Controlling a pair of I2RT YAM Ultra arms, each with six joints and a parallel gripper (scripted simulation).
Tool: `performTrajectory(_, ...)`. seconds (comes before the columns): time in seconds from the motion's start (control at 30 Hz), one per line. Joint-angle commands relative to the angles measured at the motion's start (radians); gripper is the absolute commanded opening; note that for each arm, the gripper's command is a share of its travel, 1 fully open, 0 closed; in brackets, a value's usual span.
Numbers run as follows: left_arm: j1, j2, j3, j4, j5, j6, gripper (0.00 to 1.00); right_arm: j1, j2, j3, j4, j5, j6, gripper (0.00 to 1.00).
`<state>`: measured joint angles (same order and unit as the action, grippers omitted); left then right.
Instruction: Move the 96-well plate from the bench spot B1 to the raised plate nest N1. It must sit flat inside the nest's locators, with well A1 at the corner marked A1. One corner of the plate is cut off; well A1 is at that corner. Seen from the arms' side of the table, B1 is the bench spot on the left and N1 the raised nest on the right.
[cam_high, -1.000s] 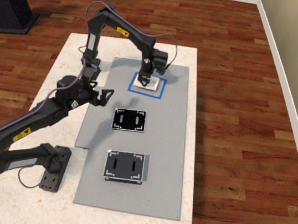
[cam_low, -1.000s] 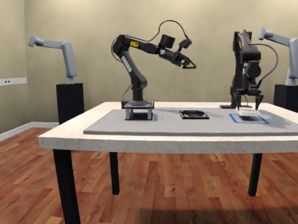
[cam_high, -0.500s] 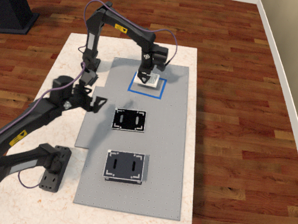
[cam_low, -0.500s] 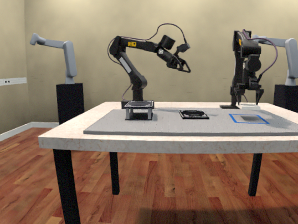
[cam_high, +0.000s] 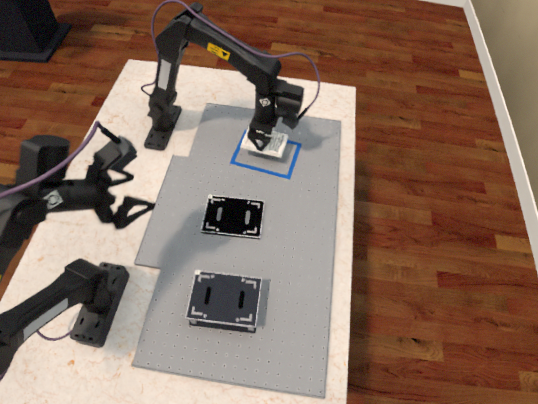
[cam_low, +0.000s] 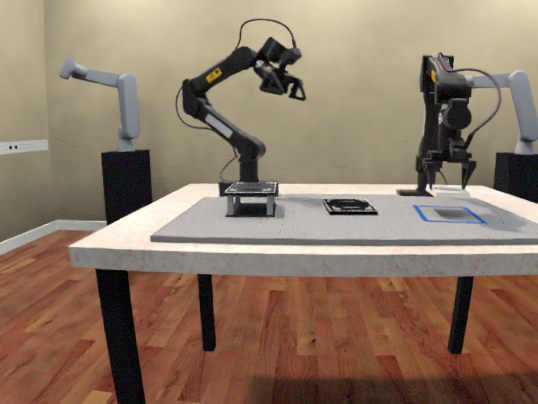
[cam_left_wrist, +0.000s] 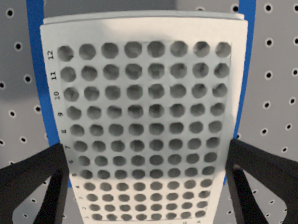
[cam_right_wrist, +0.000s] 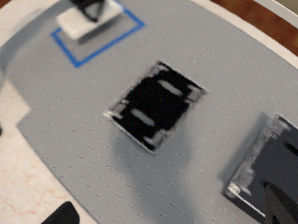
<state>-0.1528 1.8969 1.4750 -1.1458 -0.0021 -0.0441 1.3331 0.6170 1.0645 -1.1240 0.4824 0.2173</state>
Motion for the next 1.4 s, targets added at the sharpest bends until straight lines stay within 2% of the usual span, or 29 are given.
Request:
performTrajectory(0.0,0.004,-0.004,0.022,-0.017,0.008,-0.005,0.79,-0.004,-0.022,0.079,-0.223,0.096,0.080,1.00)
performTrajectory(0.33,-0.024,0.004,0.021,-0.017,0.008,-0.071,0.79,-0.014,-0.057,0.142,-0.334,0.152,0.138,1.00)
performTrajectory(0.53,-0.181,0.017,0.039,-0.028,0.013,-0.270,0.79,-0.032,-0.064,0.158,-0.342,0.155,0.140,1.00)
performTrajectory(0.67,-0.320,0.060,0.101,-0.047,0.011,-0.398,0.79,-0.048,-0.065,0.162,-0.343,0.156,0.142,1.00)
performTrajectory(0.73,-0.320,0.060,0.101,-0.047,0.011,-0.398,0.79,-0.048,-0.065,0.162,-0.343,0.156,0.142,1.00)
performTrajectory(0.97,-0.495,0.173,0.266,-0.101,0.003,-0.546,0.79,-0.075,-0.066,0.164,-0.344,0.159,0.145,1.00)
performTrajectory(1.2,-0.586,0.260,0.401,-0.144,-0.008,-0.609,0.79,-0.097,-0.066,0.165,-0.344,0.159,0.145,1.00)
performTrajectory(1.37,-0.607,0.286,0.442,-0.159,-0.008,-0.623,0.79,-0.108,-0.066,0.165,-0.344,0.160,0.146,1.00)
